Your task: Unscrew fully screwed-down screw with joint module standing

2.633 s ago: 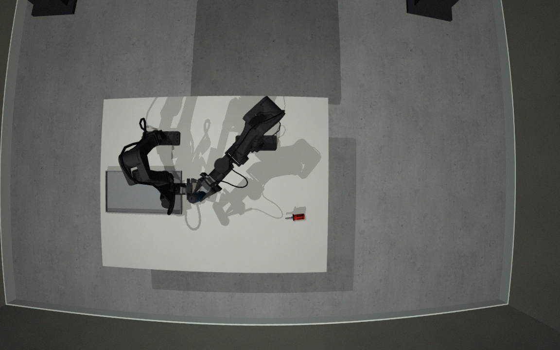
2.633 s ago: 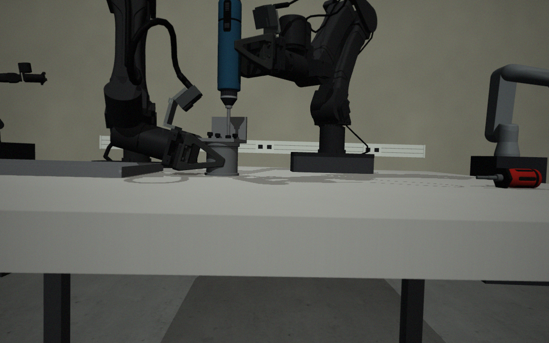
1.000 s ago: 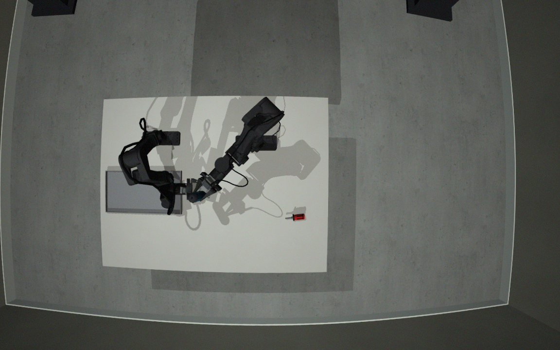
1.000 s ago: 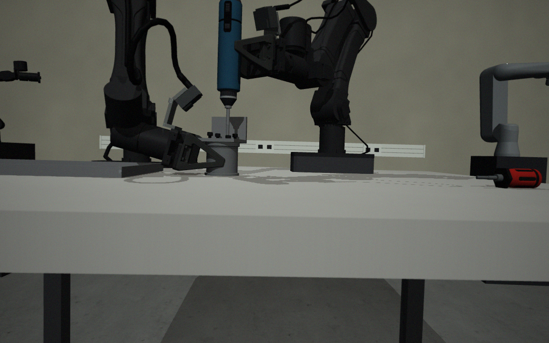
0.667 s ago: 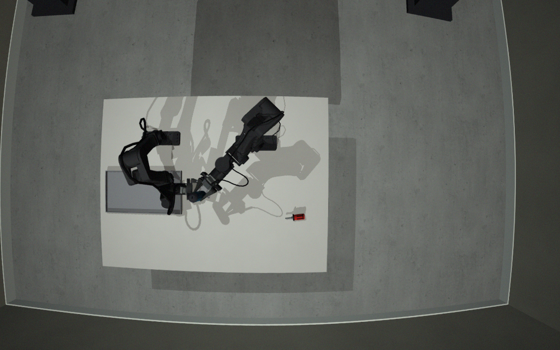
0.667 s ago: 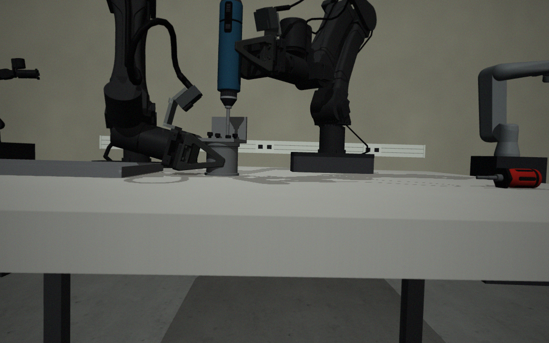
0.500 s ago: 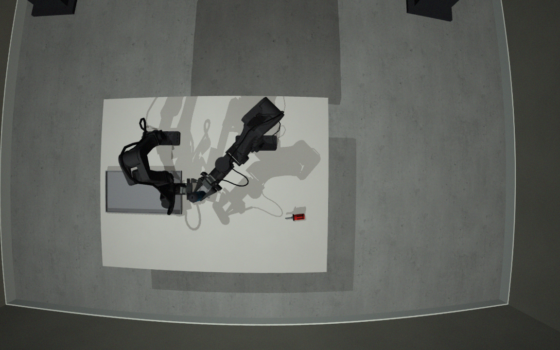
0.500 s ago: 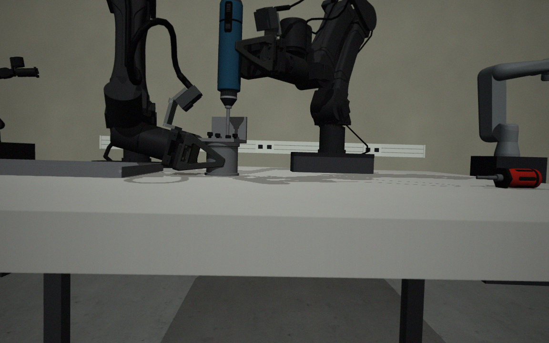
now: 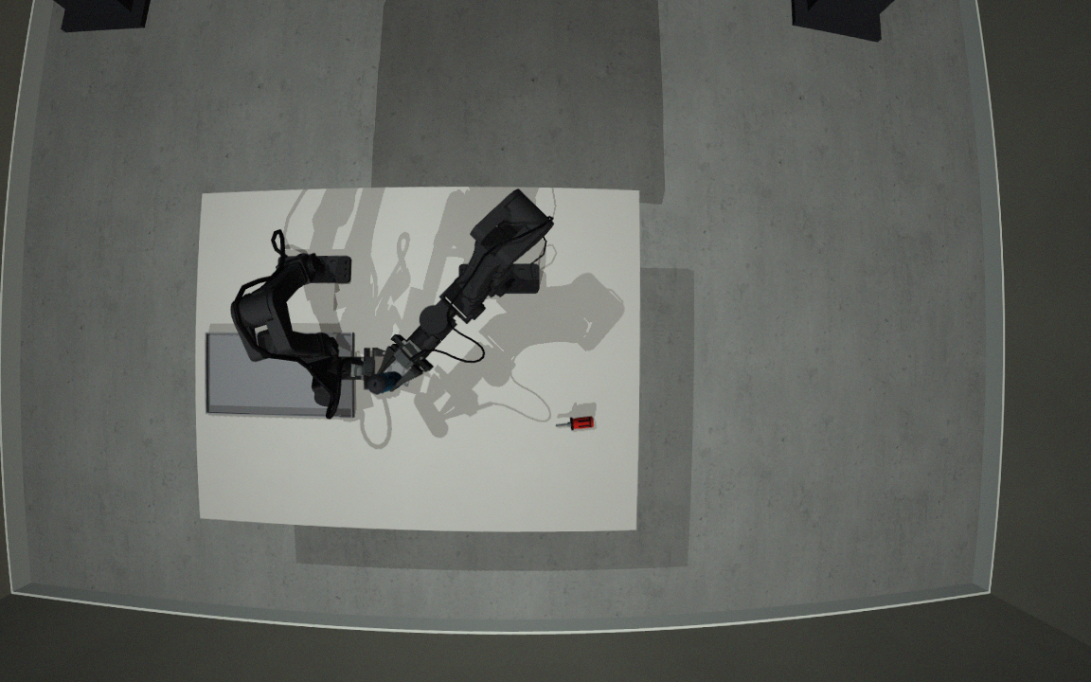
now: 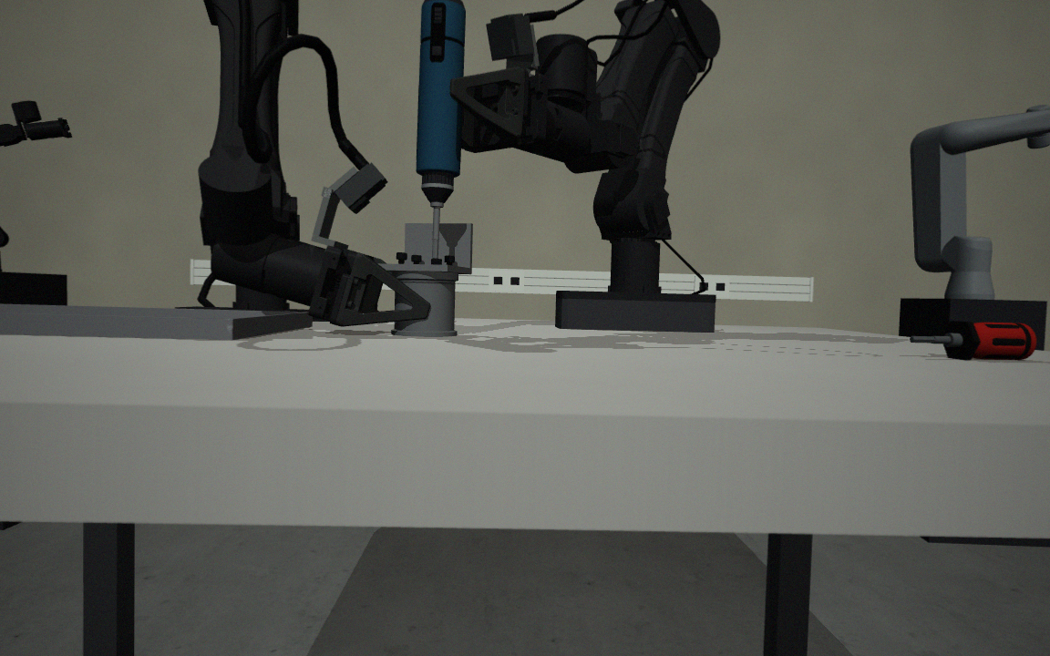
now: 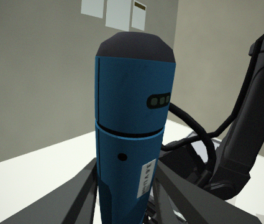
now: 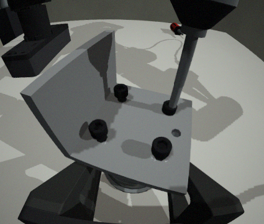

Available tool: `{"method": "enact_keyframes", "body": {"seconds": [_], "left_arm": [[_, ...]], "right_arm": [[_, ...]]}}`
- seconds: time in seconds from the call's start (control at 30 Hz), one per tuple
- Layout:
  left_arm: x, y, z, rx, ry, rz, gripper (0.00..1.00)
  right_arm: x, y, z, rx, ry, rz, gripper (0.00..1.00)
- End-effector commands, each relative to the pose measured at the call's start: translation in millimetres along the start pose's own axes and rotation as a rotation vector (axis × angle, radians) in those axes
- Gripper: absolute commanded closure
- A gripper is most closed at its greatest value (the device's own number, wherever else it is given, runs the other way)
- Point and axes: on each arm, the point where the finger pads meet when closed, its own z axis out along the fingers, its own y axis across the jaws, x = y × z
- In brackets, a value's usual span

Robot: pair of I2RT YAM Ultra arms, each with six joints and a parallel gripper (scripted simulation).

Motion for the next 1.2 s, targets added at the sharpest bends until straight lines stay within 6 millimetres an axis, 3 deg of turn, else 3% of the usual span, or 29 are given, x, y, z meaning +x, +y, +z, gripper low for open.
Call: {"method": "enact_keyframes", "body": {"seconds": [0.0, 0.23, 0.3, 0.67, 0.77, 0.83, 1.17], "left_arm": [[-20.3, -4.8, 0.8, 0.014, -0.078, -0.003, 0.58], [-11.4, -4.7, -2.6, 0.015, -0.058, -0.002, 0.58], [-18.4, -4.9, 0.2, 0.016, -0.074, -0.003, 0.58], [-14.9, -4.6, -1.1, 0.015, -0.066, -0.003, 0.58], [-7.0, -4.2, -3.3, 0.015, -0.047, -0.002, 0.58], [-17.9, -4.2, -1.1, 0.015, -0.076, -0.003, 0.58], [-13.9, -3.9, -2.0, 0.015, -0.067, -0.003, 0.58]], "right_arm": [[-3.0, 0.5, 0.5, -0.006, -0.007, -0.010, 0.41], [-3.0, 0.5, 0.5, -0.006, -0.007, -0.010, 0.41], [-3.0, 0.5, 0.5, -0.006, -0.007, -0.010, 0.41], [-3.0, 0.5, 0.5, -0.006, -0.007, -0.010, 0.41], [-3.0, 0.5, 0.5, -0.006, -0.007, -0.010, 0.41], [-3.0, 0.5, 0.5, -0.006, -0.007, -0.010, 0.41], [-3.0, 0.5, 0.5, -0.006, -0.007, -0.010, 0.41]]}}
